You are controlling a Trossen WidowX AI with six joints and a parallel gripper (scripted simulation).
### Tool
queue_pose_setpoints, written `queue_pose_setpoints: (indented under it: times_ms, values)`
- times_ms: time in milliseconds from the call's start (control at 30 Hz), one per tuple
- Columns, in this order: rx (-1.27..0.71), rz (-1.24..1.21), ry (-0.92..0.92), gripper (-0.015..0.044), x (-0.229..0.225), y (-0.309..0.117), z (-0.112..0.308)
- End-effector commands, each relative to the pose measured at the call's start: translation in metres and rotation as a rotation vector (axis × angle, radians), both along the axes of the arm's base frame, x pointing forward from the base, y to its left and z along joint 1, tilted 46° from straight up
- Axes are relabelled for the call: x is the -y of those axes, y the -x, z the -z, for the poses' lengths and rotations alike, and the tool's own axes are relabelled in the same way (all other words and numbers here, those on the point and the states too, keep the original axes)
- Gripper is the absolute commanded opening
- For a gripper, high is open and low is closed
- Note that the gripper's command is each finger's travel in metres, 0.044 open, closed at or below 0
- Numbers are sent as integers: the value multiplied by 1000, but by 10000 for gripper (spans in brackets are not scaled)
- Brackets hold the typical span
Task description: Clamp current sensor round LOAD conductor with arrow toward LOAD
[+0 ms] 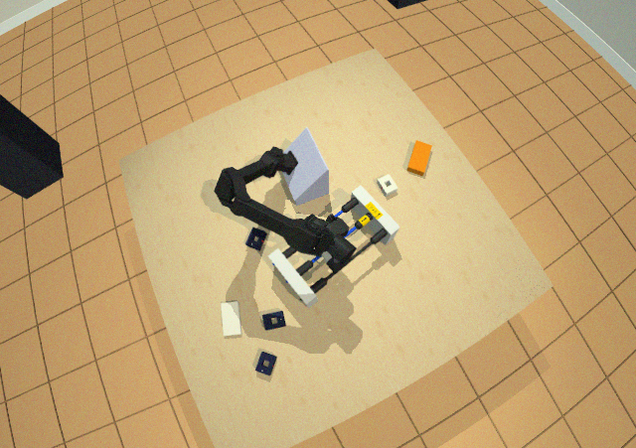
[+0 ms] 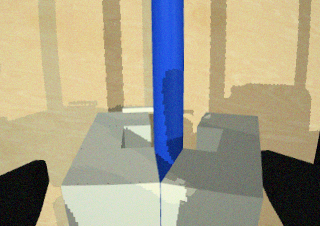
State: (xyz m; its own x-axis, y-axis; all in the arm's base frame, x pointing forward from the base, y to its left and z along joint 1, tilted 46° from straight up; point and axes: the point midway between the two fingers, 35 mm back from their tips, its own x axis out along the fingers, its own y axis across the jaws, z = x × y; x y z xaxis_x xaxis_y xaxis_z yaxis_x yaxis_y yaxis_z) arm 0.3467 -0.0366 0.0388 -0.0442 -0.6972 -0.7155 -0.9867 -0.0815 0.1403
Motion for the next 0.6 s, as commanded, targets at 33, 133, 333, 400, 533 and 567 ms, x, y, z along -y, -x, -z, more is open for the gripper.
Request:
queue_pose_setpoints:
  times_ms: [33,133,333,400,533,567]
  values:
    - [-8,1,9,440,8,1,7]
    - [-13,6,11,440,11,1,10]
    - [-43,35,17,440,15,1,13]
    - [-64,57,22,440,16,2,14]
    - [-105,97,32,440,19,5,15]
    - [-113,104,34,440,19,7,15]
